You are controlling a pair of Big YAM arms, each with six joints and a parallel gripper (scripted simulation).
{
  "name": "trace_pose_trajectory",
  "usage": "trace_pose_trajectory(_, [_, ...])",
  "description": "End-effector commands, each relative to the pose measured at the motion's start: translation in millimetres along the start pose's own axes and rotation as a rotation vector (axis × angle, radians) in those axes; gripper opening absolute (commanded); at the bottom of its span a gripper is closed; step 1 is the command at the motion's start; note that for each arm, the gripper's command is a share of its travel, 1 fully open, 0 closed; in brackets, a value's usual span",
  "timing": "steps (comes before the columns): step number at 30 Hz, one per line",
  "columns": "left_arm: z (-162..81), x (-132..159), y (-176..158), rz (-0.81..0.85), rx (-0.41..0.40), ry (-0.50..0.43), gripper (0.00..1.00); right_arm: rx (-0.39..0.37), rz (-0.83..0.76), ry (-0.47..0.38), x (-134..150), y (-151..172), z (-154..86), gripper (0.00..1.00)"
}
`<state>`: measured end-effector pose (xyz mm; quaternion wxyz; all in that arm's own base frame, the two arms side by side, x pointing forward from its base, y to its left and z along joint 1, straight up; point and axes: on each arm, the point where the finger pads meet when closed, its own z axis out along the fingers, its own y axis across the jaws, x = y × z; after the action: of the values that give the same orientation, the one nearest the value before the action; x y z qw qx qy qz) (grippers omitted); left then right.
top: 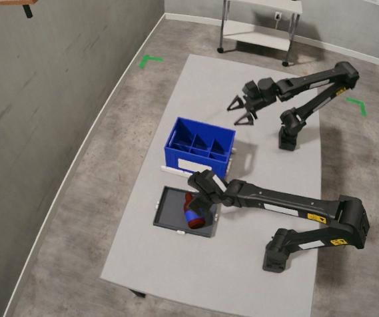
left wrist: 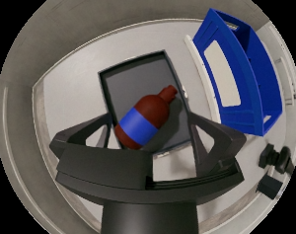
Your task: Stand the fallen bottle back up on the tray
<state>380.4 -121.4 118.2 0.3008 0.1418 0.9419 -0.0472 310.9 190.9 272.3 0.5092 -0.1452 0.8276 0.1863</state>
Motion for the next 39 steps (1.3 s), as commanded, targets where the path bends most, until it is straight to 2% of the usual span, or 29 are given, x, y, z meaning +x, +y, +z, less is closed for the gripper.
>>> trace_pose_trajectory(1, [4,-6,1,0.007,0.002,-0.014,1.00,-0.119,-0.157,-0.063,-11,47,14,1.00])
trace_pose_trajectory(2, [4,-6,2,0.006,0.001,-0.014,1.00,-0.163,-0.195,-0.055,3,62,17,1.00])
trace_pose_trajectory(3, [4,-6,2,0.005,0.001,-0.014,1.00,-0.204,-0.224,-0.072,2,78,17,1.00])
trace_pose_trajectory(5, [4,-6,2,0.005,0.001,-0.014,1.00,-0.204,-0.224,-0.072,2,78,17,1.00])
trace_pose_trajectory(6, [4,-6,2,0.005,0.001,-0.014,1.00,-0.234,-0.245,-0.092,-4,92,15,1.00])
trace_pose_trajectory(12, [4,-6,2,0.005,0.001,-0.014,1.00,-0.361,-0.320,-0.122,7,140,11,1.00])
trace_pose_trajectory(15, [4,-6,2,0.005,0.001,-0.014,1.00,-0.382,-0.313,-0.122,10,147,9,1.00])
trace_pose_trajectory(24, [0,-6,0,0.009,0.002,-0.015,1.00,-0.369,-0.304,-0.117,8,142,9,1.00])
trace_pose_trajectory(26, [1,-16,2,0.042,0.001,-0.013,0.77,-0.369,-0.304,-0.117,8,142,9,1.00])
trace_pose_trajectory(28, [4,-13,2,0.109,0.005,0.027,0.57,-0.369,-0.304,-0.117,8,142,9,1.00])
trace_pose_trajectory(32, [18,-13,-10,0.314,0.052,0.157,0.57,-0.369,-0.304,-0.117,8,142,9,1.00])
trace_pose_trajectory(37, [37,-17,-18,0.496,0.108,0.297,0.57,-0.369,-0.304,-0.117,8,142,9,1.00])
trace_pose_trajectory(39, [37,-17,-18,0.496,0.108,0.297,0.57,-0.369,-0.304,-0.117,8,142,9,1.00])
